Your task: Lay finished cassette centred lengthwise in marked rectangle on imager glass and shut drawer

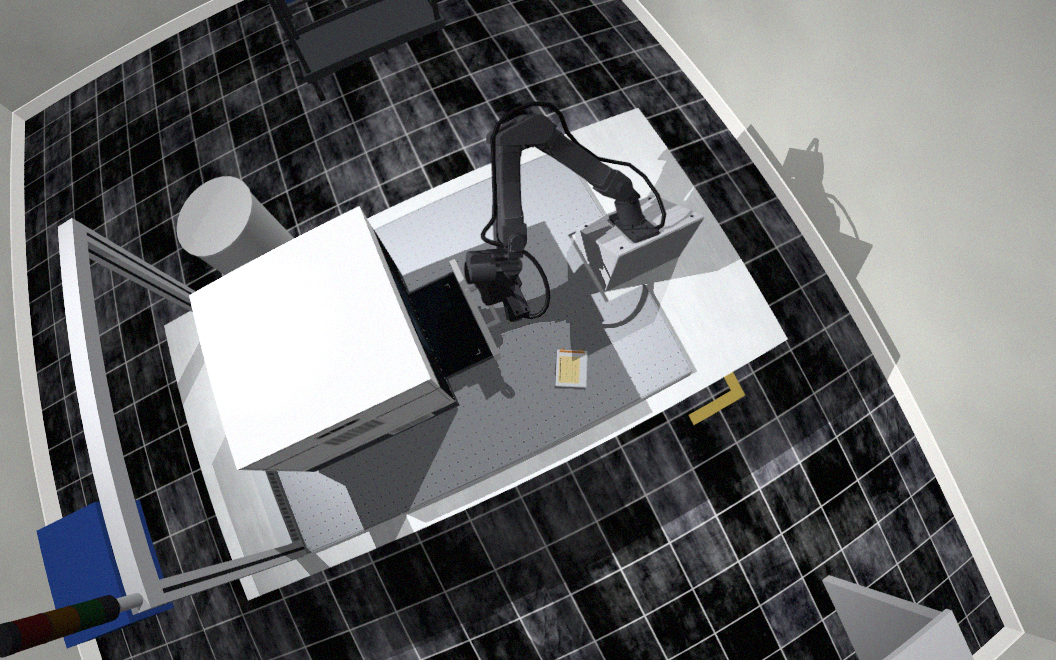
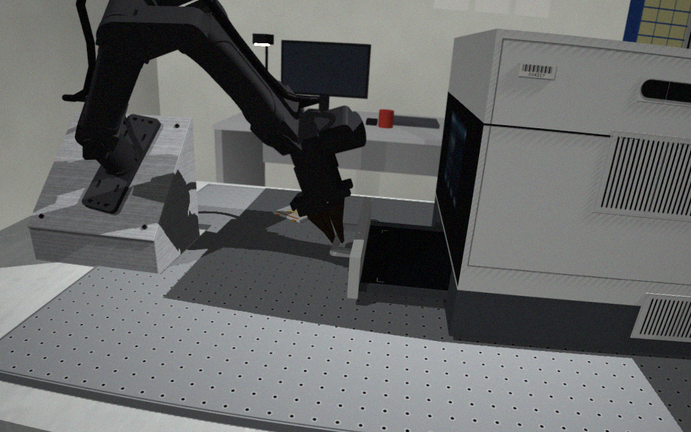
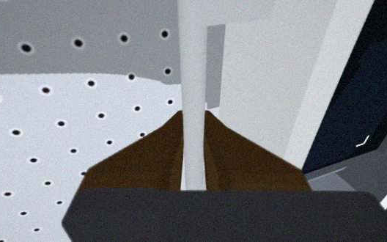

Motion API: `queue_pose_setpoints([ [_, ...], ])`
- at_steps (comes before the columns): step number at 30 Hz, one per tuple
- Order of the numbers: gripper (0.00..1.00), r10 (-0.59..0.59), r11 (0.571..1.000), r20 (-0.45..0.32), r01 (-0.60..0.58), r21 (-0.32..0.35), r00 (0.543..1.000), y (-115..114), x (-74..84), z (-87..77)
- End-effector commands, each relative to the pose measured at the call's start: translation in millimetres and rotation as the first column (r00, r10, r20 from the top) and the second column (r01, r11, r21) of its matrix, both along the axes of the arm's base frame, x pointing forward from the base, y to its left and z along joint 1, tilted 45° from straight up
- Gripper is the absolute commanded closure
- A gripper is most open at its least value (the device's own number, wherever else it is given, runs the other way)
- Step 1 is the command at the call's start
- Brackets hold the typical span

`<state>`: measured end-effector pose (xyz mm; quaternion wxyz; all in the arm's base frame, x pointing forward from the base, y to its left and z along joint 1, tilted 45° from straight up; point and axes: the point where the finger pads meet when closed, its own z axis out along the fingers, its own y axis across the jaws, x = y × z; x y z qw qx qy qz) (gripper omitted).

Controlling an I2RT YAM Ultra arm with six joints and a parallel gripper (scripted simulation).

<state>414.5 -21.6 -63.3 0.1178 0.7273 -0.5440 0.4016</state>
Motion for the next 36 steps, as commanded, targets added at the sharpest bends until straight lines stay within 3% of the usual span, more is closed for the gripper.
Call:
queue_pose_setpoints([
  [1, 1.00, 0.001, 1.000, -0.034, -0.001, 0.002, 0.999, 5, -17.7, -0.7],
  [12, 1.00, 0.001, 1.000, -0.034, -0.001, 0.002, 0.999, 3, -29.7, -1.0],
  [13, 1.00, 0.003, 1.000, -0.055, -0.003, 0.001, 0.998, 2, -34.7, -8.6],
  [15, 1.00, 0.004, 1.000, -0.038, -0.004, 0.008, 0.999, 3, -33.3, -2.6],
  [36, 1.00, 0.004, 1.000, -0.053, -0.003, 0.004, 0.999, 2, -36.3, -8.1],
])
